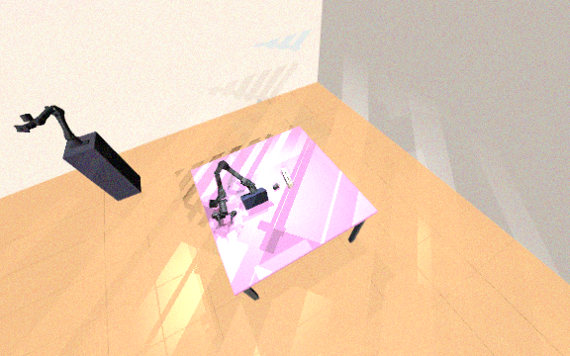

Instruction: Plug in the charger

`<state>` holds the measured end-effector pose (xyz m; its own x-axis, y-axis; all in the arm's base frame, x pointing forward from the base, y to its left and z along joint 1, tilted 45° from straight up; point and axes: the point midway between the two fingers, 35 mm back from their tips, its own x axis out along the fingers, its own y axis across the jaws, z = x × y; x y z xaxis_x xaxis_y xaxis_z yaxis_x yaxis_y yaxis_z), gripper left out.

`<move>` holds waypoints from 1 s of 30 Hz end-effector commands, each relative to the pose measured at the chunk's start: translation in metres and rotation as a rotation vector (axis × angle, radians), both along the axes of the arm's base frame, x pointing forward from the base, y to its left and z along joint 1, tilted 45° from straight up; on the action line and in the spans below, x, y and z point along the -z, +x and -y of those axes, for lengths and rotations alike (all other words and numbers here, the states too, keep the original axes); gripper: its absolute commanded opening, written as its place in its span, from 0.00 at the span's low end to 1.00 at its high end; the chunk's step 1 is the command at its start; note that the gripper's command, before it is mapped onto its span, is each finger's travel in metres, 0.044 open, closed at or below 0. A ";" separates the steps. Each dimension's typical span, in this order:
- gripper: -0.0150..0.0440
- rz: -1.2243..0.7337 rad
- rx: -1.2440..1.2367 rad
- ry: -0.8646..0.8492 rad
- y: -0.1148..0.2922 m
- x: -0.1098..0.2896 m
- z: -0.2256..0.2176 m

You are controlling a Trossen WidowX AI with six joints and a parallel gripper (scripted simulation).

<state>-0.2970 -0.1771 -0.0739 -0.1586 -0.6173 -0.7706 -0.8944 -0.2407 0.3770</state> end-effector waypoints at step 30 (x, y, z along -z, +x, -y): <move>1.00 -0.108 -0.641 0.066 0.097 -0.001 0.079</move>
<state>-0.2131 -0.2478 -0.0731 0.1124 -0.5839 -0.8040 -0.5936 -0.6884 0.4169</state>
